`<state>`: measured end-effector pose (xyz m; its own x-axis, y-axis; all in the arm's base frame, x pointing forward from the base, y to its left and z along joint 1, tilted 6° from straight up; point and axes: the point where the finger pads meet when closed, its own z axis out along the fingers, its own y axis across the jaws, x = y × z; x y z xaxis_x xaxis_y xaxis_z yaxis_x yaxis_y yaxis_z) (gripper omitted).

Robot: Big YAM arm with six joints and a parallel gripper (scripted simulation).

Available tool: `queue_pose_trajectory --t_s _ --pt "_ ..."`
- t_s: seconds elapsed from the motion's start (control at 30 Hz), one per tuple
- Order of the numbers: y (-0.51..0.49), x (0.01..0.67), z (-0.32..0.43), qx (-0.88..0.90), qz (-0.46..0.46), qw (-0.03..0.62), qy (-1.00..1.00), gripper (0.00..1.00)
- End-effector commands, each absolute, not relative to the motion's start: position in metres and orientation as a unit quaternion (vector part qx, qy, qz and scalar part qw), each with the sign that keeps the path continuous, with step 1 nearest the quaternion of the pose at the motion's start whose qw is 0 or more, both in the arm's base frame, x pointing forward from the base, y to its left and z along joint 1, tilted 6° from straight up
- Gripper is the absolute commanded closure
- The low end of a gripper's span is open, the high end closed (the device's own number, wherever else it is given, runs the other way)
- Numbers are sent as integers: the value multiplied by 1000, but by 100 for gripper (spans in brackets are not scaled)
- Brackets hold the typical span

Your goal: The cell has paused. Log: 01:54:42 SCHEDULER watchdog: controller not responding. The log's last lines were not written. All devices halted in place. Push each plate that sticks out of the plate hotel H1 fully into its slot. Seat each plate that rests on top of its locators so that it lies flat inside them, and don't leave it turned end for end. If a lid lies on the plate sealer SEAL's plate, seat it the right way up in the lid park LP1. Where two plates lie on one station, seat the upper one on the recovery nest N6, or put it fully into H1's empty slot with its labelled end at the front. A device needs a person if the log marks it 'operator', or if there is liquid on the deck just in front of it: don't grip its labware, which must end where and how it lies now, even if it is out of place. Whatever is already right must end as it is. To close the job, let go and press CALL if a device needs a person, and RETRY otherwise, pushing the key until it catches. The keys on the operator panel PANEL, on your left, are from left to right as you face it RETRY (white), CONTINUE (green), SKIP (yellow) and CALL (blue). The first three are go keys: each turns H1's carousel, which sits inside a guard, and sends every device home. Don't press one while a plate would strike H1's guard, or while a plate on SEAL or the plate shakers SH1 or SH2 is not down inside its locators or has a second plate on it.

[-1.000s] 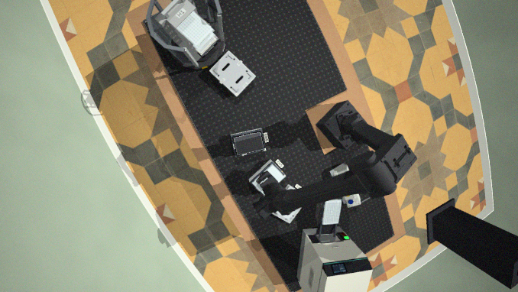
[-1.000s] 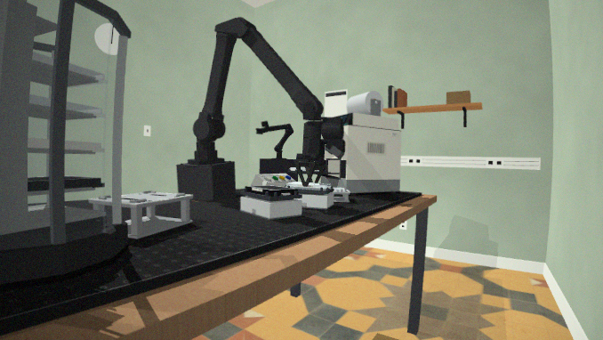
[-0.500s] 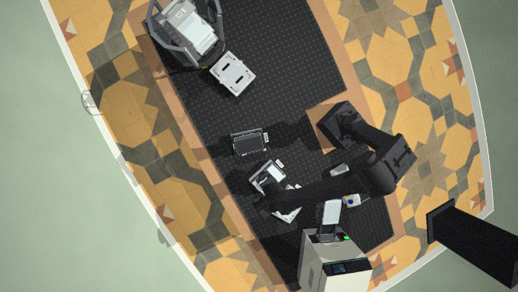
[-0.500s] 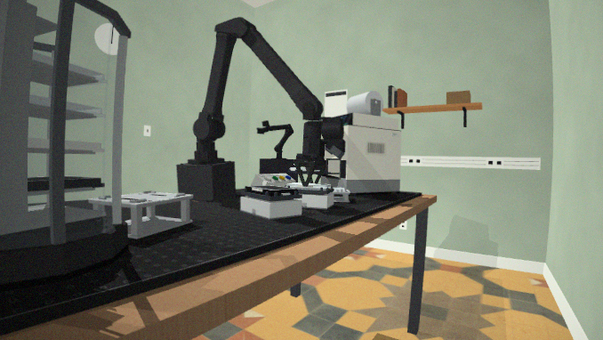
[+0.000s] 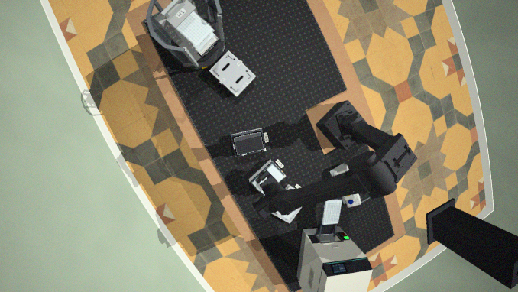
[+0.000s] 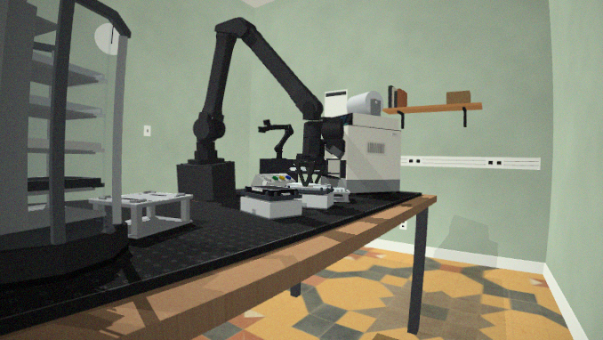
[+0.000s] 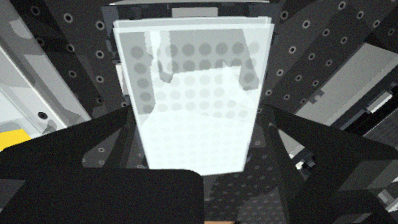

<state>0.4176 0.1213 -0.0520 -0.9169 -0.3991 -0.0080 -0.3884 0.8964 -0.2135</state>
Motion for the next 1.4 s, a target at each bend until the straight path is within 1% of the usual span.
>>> queue_pose_trajectory --t_s 0.0,0.77,0.8,0.87,1.0,1.37 --pt "123 416 -61 -206 -104 23 973 0" --pt "123 416 -61 -206 -104 23 973 0" --pt "126 418 -47 -206 -103 27 973 0" --pt "126 418 -47 -206 -103 27 973 0" --pt "137 435 -20 -202 -98 52 973 0" --pt "139 434 11 -200 -98 53 973 0"
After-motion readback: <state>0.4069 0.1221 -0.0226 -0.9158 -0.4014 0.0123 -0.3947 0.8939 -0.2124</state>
